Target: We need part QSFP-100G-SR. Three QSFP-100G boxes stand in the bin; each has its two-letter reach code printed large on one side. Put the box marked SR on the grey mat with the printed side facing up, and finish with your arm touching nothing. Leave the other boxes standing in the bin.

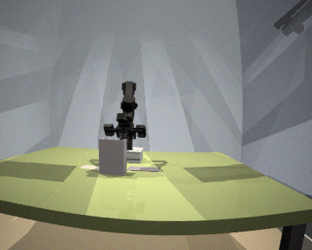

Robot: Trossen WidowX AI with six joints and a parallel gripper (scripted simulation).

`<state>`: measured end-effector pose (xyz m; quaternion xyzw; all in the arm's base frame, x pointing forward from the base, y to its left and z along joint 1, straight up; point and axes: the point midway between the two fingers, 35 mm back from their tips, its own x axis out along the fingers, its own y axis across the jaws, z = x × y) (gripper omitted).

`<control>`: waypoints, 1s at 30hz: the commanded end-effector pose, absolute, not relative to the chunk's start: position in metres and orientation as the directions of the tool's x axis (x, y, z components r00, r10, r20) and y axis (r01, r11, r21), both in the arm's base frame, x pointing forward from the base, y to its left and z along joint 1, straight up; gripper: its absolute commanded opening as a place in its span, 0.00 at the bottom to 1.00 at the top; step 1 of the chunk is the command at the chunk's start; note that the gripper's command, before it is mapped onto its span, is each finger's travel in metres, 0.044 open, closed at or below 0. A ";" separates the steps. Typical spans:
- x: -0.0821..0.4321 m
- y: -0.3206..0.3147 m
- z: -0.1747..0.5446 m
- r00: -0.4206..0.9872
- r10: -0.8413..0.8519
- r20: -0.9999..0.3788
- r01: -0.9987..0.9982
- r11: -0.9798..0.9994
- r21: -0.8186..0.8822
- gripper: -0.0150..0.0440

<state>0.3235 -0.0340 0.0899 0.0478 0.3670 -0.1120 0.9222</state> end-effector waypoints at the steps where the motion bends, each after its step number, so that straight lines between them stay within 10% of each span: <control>1: 0.320 -0.034 0.087 0.698 -0.173 -0.694 0.246 0.969 0.005 0.25; 30: 0.307 -0.030 0.083 0.698 -0.173 -0.695 0.246 0.969 0.005 0.25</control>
